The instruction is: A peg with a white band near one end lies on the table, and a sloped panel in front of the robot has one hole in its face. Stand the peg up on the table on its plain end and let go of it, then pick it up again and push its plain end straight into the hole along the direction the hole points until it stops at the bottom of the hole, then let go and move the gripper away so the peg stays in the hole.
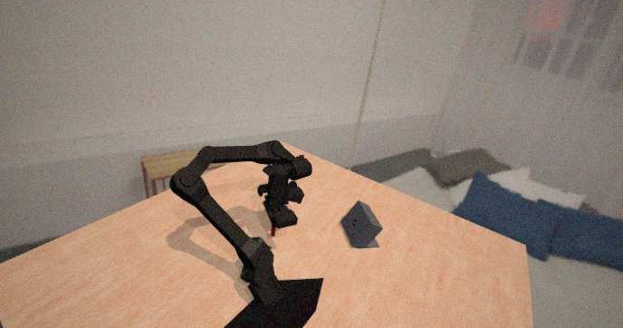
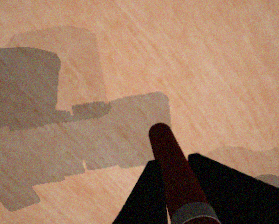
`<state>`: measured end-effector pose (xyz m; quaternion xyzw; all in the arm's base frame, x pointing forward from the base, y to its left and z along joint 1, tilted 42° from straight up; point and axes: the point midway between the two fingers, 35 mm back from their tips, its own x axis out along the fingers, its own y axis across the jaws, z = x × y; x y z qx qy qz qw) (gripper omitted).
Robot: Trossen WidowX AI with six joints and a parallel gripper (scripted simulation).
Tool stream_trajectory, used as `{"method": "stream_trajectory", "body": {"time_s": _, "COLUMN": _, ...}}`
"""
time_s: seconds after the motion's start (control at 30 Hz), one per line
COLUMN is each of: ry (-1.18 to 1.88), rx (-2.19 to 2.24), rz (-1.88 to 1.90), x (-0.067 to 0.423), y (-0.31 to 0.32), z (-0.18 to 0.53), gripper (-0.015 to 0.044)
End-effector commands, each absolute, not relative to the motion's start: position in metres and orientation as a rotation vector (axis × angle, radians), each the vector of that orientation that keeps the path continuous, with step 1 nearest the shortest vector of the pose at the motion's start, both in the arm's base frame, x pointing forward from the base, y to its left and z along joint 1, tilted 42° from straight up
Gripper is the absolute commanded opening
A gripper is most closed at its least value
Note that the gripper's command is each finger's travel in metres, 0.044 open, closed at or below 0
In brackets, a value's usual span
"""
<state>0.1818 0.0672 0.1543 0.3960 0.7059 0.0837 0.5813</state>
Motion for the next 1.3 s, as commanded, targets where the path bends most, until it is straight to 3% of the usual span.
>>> {"method": "stream_trajectory", "body": {"time_s": 0.0, "ry": 1.646, "rx": 0.918, "rz": 0.2, "x": 0.183, "y": 0.059, "z": 0.163, "gripper": 0.0}}
{"method": "stream_trajectory", "body": {"time_s": 1.27, "ry": 1.553, "rx": 0.774, "rz": -0.023, "x": 0.205, "y": 0.031, "z": 0.135, "gripper": 0.0}}
